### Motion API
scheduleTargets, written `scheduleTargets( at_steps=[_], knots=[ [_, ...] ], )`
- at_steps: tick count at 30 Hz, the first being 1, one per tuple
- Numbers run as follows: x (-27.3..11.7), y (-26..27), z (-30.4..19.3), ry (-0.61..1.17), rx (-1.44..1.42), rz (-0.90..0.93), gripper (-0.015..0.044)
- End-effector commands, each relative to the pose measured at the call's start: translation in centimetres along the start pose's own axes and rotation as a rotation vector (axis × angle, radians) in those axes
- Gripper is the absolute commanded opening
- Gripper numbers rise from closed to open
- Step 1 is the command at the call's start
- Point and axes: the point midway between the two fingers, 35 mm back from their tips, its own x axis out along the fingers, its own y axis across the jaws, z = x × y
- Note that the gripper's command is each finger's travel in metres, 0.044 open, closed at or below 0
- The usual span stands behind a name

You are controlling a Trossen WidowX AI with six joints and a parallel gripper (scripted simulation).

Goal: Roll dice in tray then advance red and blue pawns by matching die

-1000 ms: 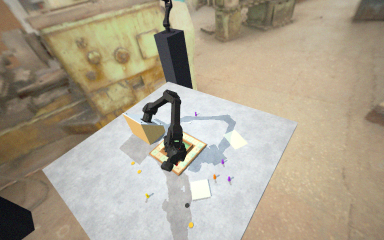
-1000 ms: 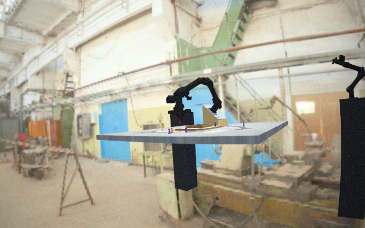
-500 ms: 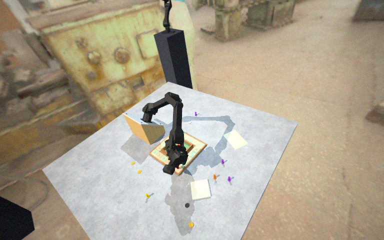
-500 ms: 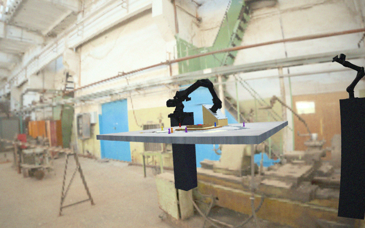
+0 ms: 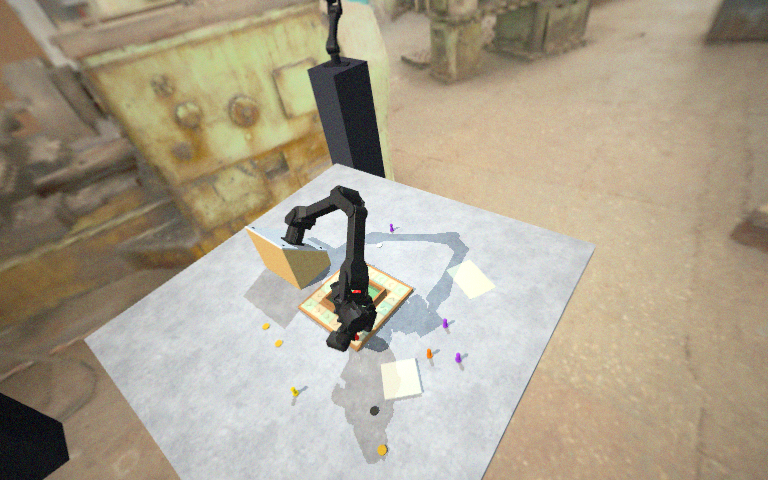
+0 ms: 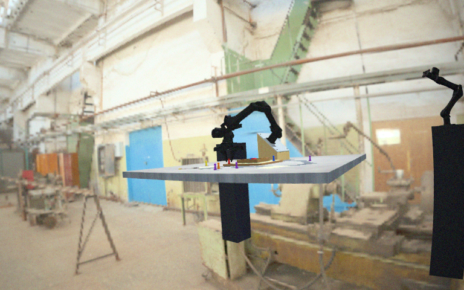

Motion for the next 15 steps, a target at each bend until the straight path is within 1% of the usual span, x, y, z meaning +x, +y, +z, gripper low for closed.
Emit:
scheduleTargets(
  at_steps=[1,7,9,12,15],
  knots=[
    [0.0,0.0,0.0,0.0,-0.001,-0.001,0.0236],
    [0.0,0.0,0.0,0.0,-0.001,-0.001,0.0394],
    [-1.1,0.0,0.0,0.001,0.0,0.0,0.044],
    [-4.4,0.1,-0.1,0.003,0.003,0.004,0.044],
    [-4.7,0.1,-0.1,0.003,0.004,0.004,0.044]
  ],
)
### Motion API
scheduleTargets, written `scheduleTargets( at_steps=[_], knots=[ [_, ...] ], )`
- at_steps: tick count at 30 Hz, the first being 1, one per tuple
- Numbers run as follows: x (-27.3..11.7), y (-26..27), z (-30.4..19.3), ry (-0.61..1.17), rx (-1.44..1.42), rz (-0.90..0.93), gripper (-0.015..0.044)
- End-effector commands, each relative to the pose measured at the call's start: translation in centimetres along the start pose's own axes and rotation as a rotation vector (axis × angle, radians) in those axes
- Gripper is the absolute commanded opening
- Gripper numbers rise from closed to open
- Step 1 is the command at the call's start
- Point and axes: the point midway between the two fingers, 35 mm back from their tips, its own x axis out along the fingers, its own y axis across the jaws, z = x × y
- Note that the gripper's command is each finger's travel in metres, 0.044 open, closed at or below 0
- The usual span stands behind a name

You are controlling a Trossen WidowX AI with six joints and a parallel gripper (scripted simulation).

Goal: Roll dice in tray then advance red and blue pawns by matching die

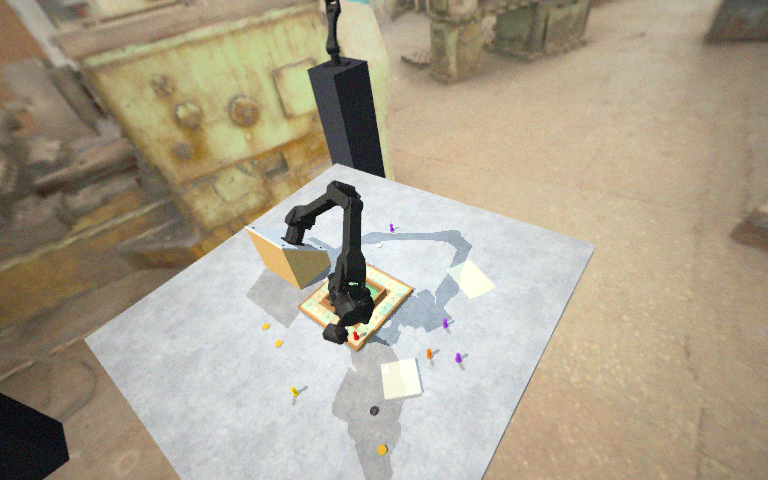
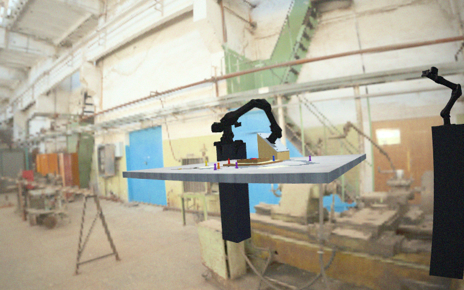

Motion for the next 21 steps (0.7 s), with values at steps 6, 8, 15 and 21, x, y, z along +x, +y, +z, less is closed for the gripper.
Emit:
scheduleTargets(
  at_steps=[6,8,15,21],
  knots=[
    [-2.0,4.9,0.6,0.003,0.075,-0.013,0.0309],
    [-2.3,7.8,0.5,0.004,0.121,-0.017,0.0256],
    [-2.8,16.9,-2.0,0.004,0.28,-0.02,0.02],
    [-2.5,23.3,-6.3,0.004,0.416,-0.01,0.02]
  ],
)
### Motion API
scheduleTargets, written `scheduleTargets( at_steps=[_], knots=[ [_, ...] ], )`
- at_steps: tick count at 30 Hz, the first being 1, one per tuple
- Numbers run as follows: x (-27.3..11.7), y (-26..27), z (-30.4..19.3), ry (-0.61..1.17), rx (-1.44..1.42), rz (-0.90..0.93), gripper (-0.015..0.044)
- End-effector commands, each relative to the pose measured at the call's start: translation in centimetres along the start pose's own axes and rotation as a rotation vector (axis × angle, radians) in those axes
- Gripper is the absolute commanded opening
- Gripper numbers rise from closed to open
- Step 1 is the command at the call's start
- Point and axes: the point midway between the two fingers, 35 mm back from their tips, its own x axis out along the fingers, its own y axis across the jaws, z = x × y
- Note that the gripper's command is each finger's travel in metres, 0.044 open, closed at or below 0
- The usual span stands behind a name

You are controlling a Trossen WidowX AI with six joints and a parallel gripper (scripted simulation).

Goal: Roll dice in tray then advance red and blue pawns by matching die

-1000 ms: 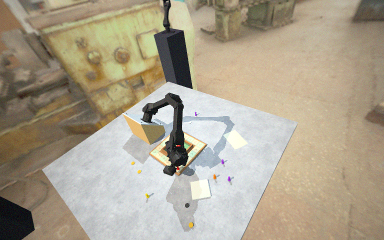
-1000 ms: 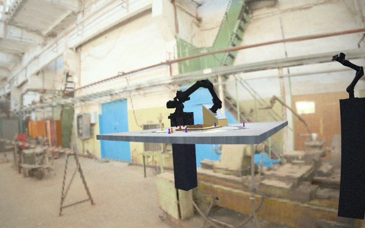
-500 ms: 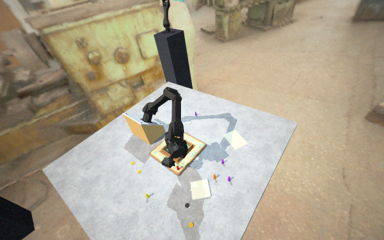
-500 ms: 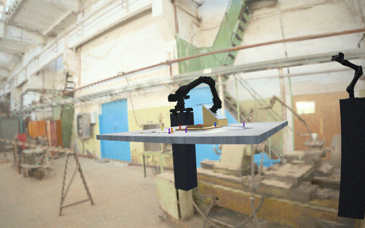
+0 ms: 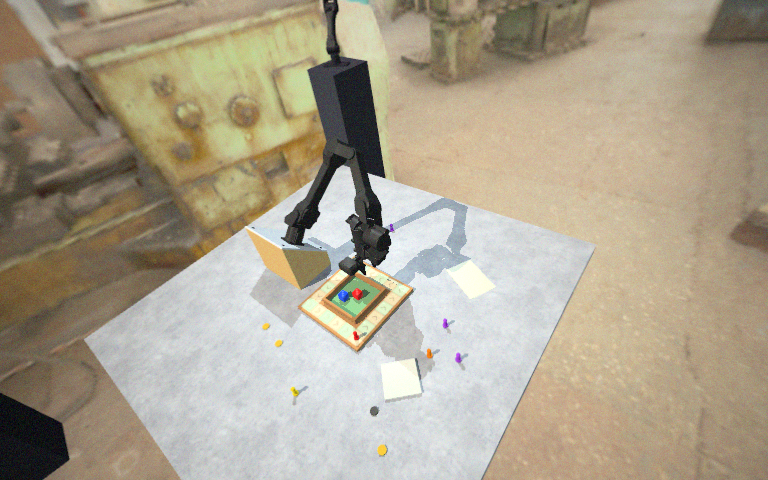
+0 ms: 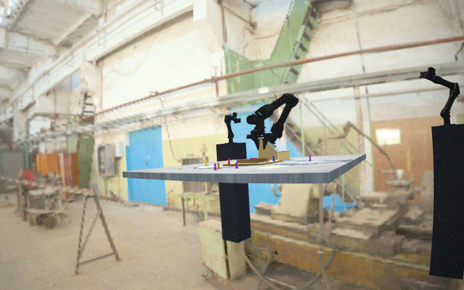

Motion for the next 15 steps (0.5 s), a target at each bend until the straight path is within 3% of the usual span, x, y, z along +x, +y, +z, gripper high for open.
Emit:
scheduleTargets(
  at_steps=[1,6,15],
  knots=[
    [0.5,2.1,-4.4,0.009,0.094,0.012,0.02],
    [1.1,3.3,-8.9,0.017,0.191,0.025,0.02],
    [2.2,3.3,-9.1,0.017,0.195,0.025,0.02]
  ],
)
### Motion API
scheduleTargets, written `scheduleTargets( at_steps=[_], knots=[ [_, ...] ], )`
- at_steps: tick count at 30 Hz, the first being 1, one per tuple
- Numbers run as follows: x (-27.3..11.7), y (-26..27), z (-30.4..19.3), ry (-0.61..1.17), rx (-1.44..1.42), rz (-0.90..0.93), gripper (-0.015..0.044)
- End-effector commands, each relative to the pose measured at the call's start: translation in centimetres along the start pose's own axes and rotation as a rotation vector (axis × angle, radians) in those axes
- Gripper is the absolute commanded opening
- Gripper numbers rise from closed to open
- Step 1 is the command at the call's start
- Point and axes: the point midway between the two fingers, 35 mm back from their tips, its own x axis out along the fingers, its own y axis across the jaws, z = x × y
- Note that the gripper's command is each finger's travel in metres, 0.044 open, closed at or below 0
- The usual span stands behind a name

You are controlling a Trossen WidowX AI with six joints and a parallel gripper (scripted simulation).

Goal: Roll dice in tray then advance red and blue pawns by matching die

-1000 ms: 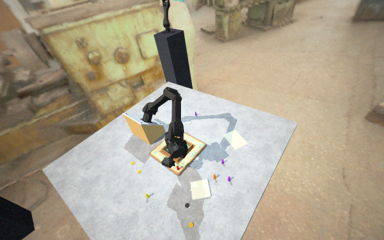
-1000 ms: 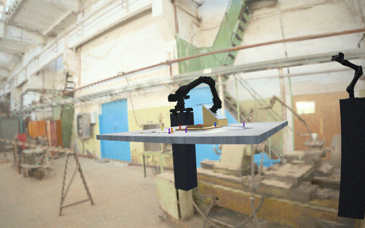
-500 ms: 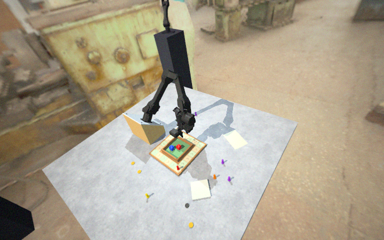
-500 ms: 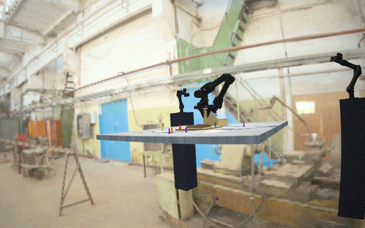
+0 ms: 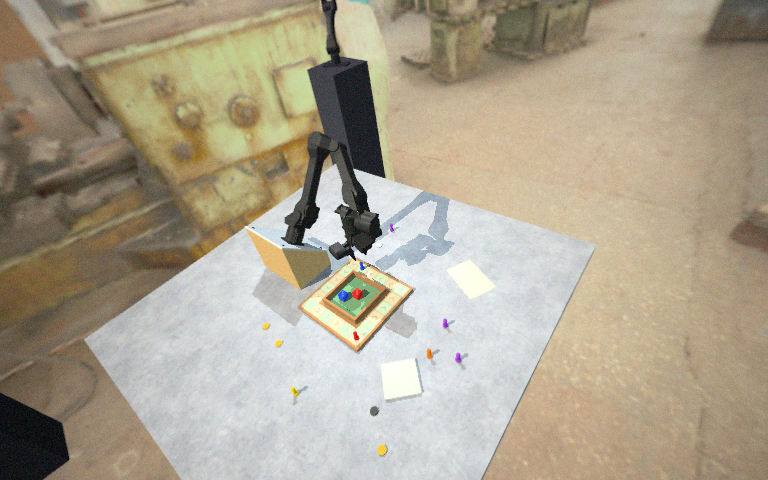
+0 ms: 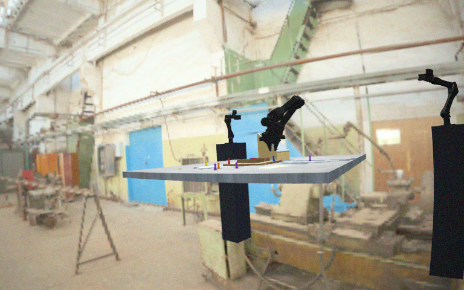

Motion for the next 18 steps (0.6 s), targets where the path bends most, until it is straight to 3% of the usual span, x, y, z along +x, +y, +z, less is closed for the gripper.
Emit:
scheduleTargets(
  at_steps=[1,18],
  knots=[
    [1.2,-0.1,-0.5,0.01,0.007,0.002,0.02],
    [3.5,-0.1,-0.4,0.01,0.007,0.002,0.02]
  ],
)
